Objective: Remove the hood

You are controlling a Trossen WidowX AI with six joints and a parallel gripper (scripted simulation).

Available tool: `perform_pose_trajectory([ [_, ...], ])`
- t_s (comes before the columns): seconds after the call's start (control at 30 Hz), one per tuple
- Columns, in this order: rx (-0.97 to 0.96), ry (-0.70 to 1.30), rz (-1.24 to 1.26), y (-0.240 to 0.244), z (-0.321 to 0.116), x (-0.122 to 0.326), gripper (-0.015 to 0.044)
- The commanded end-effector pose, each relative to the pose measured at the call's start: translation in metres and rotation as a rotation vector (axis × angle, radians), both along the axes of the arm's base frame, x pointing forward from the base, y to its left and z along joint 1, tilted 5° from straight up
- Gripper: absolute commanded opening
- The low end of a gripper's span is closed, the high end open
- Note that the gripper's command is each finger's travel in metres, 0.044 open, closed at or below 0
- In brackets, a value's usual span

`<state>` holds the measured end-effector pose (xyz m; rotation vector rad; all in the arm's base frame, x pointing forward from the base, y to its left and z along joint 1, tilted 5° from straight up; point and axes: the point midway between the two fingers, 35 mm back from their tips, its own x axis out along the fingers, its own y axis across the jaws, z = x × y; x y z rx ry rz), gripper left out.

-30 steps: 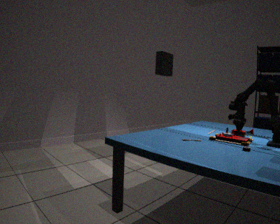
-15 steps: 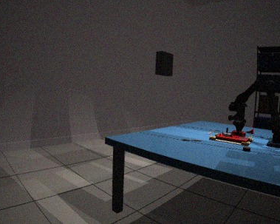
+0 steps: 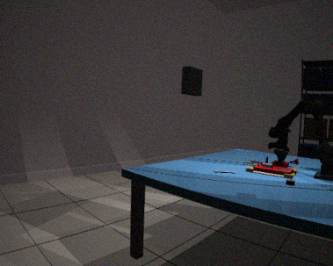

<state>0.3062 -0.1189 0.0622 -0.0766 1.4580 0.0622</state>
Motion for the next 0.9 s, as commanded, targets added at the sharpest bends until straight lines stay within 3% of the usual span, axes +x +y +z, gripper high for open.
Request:
perform_pose_trajectory([
  [0.0, 0.000, -0.001, 0.000, 0.000, 0.000, 0.000, 0.0315],
  [0.17, 0.000, -0.001, 0.000, 0.000, 0.000, 0.000, 0.0440],
  [0.5, -0.001, -0.002, 0.000, 0.000, 0.069, -0.008, 0.0440],
  [0.87, -0.001, -0.002, 0.000, 0.000, 0.071, -0.008, 0.0440],
])
